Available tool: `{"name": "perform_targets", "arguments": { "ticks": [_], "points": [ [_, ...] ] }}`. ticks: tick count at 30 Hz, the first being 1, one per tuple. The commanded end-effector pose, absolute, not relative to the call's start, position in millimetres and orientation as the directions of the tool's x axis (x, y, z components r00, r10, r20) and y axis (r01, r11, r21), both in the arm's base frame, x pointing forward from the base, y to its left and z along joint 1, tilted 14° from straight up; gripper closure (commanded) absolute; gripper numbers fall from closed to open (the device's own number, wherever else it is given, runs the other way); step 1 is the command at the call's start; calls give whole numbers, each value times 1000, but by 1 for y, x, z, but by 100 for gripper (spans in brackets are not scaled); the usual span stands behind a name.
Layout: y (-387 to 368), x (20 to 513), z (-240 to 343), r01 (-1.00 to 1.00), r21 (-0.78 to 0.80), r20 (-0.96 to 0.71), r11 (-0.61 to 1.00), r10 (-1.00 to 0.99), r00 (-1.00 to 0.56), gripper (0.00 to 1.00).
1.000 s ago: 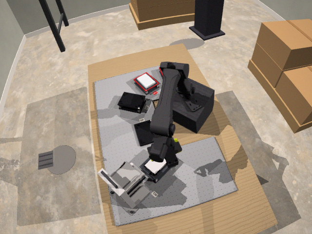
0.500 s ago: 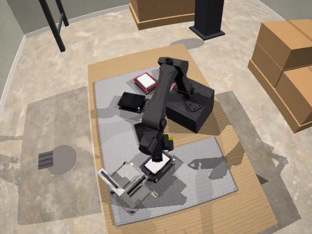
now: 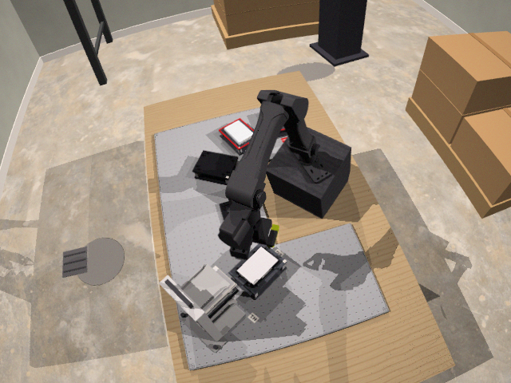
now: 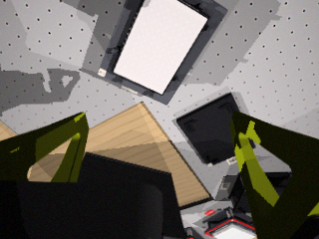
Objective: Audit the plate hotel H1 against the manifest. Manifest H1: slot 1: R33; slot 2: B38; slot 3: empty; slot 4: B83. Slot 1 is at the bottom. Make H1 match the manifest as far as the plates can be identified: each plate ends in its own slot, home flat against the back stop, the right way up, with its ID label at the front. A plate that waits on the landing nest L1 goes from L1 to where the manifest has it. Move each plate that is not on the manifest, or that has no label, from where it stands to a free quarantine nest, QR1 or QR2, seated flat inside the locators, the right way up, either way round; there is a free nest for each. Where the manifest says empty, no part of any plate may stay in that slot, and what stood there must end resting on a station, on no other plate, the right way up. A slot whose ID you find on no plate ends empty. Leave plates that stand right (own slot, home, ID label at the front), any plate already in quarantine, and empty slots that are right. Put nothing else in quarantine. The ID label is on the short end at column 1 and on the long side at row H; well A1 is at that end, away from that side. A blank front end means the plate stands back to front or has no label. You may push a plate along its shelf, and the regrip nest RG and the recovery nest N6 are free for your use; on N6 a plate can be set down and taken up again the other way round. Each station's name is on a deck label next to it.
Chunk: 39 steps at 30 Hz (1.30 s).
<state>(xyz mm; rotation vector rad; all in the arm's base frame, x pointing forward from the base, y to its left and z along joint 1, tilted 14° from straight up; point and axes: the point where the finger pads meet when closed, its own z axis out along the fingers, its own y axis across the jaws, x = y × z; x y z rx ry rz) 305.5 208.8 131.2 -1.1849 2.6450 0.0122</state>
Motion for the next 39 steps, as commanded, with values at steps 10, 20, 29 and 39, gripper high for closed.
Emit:
{"name": "perform_targets", "arguments": {
  "ticks": [10,20,29,39],
  "points": [
    [213,304,139,-539,-16,-265,842,-523,-810,0],
    [213,304,139,-351,40,-262,935,-329,-907,0],
    [212,309,101,-343,30,-226,939,-328,-917,0],
    [212,316,72,-341,29,-226,940,-326,-918,0]
  ]
}}
